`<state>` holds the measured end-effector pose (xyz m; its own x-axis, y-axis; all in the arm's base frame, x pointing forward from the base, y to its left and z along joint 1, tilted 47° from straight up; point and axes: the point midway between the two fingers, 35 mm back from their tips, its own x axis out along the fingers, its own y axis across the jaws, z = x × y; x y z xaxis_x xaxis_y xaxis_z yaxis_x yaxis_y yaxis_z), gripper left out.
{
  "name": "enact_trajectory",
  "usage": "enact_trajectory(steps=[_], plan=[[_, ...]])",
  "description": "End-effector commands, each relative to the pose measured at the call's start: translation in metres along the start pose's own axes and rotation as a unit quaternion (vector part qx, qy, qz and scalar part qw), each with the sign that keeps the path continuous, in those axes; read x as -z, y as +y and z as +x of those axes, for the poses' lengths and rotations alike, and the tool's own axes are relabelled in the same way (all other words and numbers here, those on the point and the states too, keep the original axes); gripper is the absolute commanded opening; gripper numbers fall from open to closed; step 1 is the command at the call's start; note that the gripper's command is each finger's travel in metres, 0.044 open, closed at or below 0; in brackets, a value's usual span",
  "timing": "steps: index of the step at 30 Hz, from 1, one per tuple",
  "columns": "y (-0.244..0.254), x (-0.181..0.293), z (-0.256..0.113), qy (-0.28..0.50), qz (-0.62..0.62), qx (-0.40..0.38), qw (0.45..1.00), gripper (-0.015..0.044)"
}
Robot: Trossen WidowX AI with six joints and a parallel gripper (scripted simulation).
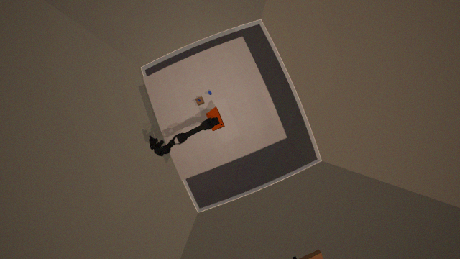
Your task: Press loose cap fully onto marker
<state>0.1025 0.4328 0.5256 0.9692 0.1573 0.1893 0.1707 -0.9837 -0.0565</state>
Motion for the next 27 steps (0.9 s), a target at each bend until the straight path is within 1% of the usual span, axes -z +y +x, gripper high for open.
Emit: enact_trajectory(steps=[1,3,6,9,13,20,24,27], plan=[[0.000,0.000,0.002,0.002,-0.006,-0.001,1.000,0.0374],[-0.002,-0.003,0.016,0.019,-0.053,-0.007,0.998,0.0321],[-0.005,-0.011,0.048,0.050,-0.159,-0.019,0.986,0.0248],[-0.006,-0.023,0.080,0.074,-0.264,-0.028,0.961,0.0248],[-0.005,-0.047,0.124,0.089,-0.396,-0.034,0.913,0.0248],[0.012,-0.105,0.202,0.084,-0.600,-0.023,0.795,0.0248],[0.026,-0.140,0.234,0.078,-0.701,-0.002,0.709,0.0248],[0.033,-0.155,0.247,0.074,-0.736,0.009,0.673,0.0248]])
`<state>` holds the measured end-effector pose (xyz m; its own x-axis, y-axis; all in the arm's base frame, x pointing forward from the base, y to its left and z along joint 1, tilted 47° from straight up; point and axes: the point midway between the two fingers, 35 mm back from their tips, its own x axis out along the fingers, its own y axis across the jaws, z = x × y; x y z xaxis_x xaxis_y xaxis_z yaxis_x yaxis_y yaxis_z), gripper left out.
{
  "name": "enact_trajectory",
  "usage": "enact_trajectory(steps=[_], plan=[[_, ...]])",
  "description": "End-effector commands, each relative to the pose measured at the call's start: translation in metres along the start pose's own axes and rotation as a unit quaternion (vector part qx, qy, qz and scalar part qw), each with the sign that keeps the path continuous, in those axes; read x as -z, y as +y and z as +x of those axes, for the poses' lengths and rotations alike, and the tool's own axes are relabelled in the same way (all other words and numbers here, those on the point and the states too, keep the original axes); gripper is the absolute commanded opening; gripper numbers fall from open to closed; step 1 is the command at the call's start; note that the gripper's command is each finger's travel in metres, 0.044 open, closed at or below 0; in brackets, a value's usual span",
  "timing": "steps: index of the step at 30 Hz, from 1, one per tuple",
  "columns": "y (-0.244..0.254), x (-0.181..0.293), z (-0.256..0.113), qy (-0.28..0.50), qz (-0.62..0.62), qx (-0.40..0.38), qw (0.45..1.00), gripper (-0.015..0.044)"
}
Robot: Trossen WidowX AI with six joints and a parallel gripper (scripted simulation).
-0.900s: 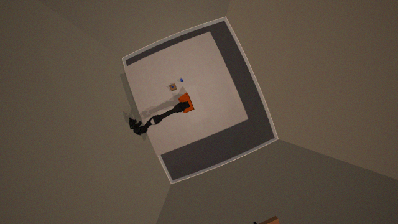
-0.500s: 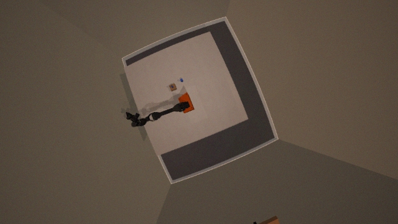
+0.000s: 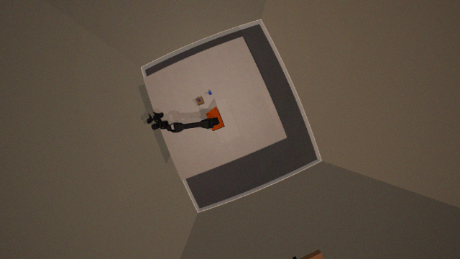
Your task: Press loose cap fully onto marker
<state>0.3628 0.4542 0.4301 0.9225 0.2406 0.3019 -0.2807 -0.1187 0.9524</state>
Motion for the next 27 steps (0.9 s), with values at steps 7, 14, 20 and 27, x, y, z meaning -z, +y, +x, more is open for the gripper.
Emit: enact_trajectory(steps=[7,14,20,27], plan=[[-0.068,-0.043,0.027,0.016,-0.143,0.061,0.988,0.0248],[-0.122,-0.083,0.047,0.044,-0.251,0.120,0.959,0.0248],[-0.198,-0.150,0.056,0.101,-0.372,0.217,0.897,0.0248],[-0.282,-0.243,0.036,0.186,-0.451,0.335,0.806,0.0248]])
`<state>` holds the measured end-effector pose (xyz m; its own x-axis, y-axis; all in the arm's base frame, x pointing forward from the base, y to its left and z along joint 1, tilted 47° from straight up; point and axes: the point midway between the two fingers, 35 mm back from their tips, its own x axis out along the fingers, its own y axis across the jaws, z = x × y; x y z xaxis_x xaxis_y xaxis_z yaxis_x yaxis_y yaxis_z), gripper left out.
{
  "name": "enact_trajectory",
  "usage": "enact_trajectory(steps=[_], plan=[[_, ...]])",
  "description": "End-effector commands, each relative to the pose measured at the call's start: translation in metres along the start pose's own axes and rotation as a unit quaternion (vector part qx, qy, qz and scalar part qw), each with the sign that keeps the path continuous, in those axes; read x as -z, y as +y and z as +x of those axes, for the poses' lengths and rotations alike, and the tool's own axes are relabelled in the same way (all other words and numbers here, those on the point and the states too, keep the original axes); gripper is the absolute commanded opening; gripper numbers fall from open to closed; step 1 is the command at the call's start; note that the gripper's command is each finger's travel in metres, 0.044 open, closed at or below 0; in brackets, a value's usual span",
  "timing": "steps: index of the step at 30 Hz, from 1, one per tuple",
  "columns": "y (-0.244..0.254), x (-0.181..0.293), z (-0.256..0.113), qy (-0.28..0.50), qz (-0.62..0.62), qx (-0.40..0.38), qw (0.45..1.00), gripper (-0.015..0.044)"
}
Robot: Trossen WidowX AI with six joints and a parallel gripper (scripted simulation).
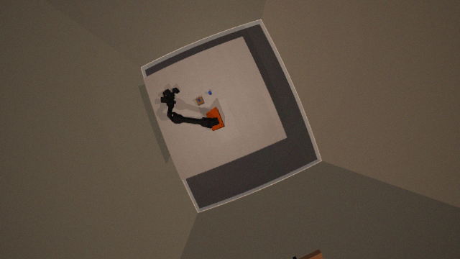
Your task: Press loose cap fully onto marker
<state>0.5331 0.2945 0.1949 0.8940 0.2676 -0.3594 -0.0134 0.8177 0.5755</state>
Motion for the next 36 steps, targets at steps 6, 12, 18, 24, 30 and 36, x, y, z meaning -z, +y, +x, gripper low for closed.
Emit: enact_trajectory(steps=[6,12,18,24,30,36], plan=[[-0.153,0.019,0.009,0.164,-0.084,0.098,0.978,0.0248],[-0.254,0.039,-0.021,0.295,-0.086,0.128,0.943,0.0248],[-0.333,0.063,-0.076,0.415,-0.033,0.113,0.902,0.0248],[-0.382,0.085,-0.151,0.497,0.085,0.043,0.863,0.0248],[-0.396,0.088,-0.189,0.502,0.170,-0.014,0.848,0.0248],[-0.394,0.108,-0.175,0.502,0.170,-0.014,0.848,0.0248]])
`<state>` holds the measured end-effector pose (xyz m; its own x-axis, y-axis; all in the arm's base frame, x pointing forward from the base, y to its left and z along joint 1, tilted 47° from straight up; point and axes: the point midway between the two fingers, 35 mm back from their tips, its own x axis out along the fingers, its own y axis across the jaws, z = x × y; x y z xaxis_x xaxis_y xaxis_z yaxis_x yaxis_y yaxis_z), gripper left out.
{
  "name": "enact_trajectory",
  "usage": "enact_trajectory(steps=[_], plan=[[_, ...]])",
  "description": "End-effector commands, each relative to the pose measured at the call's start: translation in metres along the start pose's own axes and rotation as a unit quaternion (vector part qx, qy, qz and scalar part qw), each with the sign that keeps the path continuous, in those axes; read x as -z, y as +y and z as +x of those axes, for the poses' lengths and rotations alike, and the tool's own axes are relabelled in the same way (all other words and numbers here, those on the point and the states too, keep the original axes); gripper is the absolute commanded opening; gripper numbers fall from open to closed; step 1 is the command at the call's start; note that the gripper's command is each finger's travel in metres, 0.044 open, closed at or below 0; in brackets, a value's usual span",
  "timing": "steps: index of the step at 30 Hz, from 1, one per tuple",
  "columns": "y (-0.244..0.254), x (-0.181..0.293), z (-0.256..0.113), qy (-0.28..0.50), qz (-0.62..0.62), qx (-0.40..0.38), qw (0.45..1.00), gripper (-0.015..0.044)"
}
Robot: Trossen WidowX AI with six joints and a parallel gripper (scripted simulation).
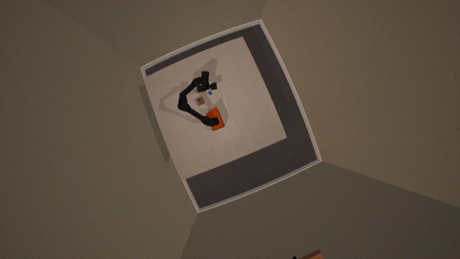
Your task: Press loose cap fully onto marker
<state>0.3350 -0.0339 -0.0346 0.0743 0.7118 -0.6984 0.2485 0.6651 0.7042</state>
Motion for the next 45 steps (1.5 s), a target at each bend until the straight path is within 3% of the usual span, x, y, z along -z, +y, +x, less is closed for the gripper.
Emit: enact_trajectory(steps=[1,45], plan=[[-0.001,0.003,0.028,0.009,0.003,-0.006,1.000,0.0248],[0.003,0.006,0.098,0.009,0.003,-0.007,1.000,0.0248]])
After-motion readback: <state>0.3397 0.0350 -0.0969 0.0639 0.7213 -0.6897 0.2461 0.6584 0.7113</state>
